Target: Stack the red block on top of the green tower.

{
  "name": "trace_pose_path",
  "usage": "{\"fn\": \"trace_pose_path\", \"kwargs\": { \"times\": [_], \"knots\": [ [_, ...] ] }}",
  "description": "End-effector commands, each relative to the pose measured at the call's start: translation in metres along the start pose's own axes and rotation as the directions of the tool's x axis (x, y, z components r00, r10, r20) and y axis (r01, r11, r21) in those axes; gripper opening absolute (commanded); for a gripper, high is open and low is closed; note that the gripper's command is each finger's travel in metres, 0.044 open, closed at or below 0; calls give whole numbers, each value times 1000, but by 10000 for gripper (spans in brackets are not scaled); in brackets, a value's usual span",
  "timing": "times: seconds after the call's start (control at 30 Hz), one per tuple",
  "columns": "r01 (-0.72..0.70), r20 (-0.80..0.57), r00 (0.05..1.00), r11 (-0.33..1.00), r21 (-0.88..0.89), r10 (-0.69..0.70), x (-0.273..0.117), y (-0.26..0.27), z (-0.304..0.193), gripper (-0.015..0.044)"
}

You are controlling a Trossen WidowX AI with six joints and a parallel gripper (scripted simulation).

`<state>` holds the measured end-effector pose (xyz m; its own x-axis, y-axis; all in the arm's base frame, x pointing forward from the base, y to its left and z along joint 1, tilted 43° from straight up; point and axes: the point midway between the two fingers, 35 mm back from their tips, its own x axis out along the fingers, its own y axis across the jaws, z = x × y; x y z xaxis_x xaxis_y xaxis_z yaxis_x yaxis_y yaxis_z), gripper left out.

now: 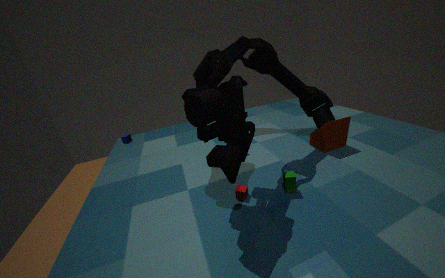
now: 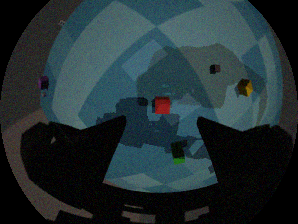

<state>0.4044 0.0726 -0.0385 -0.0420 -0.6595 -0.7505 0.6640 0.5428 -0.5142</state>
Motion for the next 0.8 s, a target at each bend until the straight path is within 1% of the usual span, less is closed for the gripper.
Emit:
{"fn": "trace_pose_path", "kwargs": {
  "times": [0.0, 0.17, 0.4, 0.77],
  "knots": [
    [8, 4, 1000, 1000, 0, -8, 15, -1, -1, 440],
    [10, 5, 1000, 1000, 0, -10, 40, -3, -1, 440],
    [10, 5, 1000, 1000, 0, -10, 43, -3, -2, 440],
    [10, 5, 1000, 1000, 0, -10, 60, -3, -2, 440]
  ]
}}
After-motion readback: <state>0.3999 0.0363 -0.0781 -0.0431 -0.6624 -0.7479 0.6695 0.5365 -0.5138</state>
